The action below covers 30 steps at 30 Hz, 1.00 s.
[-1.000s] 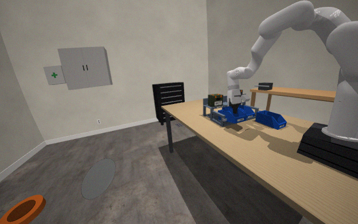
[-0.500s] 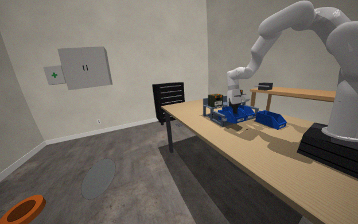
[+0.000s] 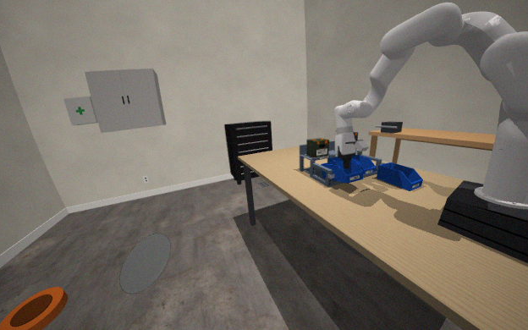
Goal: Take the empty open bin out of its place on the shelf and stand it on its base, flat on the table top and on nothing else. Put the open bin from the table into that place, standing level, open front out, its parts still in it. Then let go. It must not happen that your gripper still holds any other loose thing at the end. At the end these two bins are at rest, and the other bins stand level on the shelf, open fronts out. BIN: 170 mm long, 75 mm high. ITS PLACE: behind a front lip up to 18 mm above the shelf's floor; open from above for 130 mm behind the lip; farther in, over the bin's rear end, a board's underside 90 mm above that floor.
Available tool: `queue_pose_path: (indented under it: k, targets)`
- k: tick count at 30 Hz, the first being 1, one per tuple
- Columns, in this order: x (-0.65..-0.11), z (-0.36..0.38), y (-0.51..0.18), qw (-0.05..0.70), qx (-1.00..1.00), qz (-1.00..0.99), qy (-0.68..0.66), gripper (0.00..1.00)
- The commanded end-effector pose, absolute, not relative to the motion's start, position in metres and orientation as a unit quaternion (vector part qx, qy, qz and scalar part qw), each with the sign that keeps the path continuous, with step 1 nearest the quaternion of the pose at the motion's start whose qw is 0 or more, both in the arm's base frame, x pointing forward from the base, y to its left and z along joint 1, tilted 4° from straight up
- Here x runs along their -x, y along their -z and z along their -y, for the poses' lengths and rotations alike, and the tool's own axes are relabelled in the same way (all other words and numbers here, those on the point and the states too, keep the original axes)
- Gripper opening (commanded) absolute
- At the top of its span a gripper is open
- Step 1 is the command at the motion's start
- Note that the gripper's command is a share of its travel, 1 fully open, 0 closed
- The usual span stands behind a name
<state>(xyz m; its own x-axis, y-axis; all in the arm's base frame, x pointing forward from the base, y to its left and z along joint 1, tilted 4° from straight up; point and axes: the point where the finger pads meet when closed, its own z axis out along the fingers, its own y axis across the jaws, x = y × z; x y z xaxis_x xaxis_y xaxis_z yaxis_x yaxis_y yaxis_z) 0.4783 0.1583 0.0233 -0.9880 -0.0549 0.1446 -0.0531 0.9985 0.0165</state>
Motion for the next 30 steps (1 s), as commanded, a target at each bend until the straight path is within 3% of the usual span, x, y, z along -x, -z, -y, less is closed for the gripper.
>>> queue_pose_path:
  k: [1,30]
  targets:
    - [-0.4802,-0.1589,-0.022,0.07,-0.027,0.997,0.007,0.0]
    - [-0.4805,-0.159,-0.0172,0.07,-0.027,0.997,0.007,0.0]
